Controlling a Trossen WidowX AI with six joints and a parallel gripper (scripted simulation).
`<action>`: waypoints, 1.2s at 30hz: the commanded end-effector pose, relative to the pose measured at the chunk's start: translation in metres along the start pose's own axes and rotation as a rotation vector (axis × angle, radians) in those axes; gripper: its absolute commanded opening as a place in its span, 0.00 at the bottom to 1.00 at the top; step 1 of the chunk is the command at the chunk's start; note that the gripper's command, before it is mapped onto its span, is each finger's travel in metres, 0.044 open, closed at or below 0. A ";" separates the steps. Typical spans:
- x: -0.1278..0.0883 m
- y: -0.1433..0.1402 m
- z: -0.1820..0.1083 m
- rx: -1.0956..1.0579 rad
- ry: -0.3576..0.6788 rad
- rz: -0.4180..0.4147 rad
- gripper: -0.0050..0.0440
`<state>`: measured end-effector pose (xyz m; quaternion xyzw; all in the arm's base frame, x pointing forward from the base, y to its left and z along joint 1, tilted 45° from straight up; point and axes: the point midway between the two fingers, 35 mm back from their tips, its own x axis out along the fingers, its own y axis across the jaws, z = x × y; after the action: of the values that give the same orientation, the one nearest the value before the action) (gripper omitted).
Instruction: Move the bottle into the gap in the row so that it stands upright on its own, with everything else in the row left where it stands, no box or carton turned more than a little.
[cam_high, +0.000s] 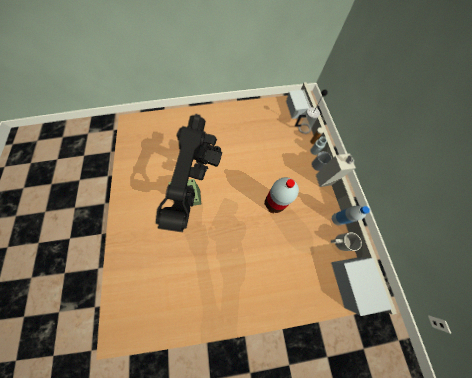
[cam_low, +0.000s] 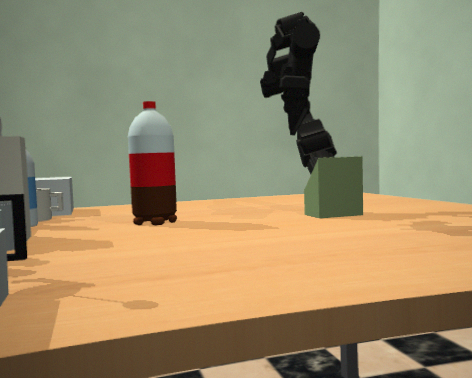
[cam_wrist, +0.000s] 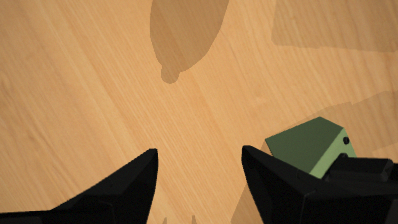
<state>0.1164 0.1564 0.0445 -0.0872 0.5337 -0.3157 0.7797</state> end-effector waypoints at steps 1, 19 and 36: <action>-0.005 0.013 0.022 -0.102 -0.050 0.149 0.38; -0.046 0.024 0.114 -0.363 -0.495 0.369 0.10; -0.087 -0.027 0.191 -0.429 -0.872 0.195 0.09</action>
<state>0.2498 0.1573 0.1888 -0.2971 0.2505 -0.0558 0.9197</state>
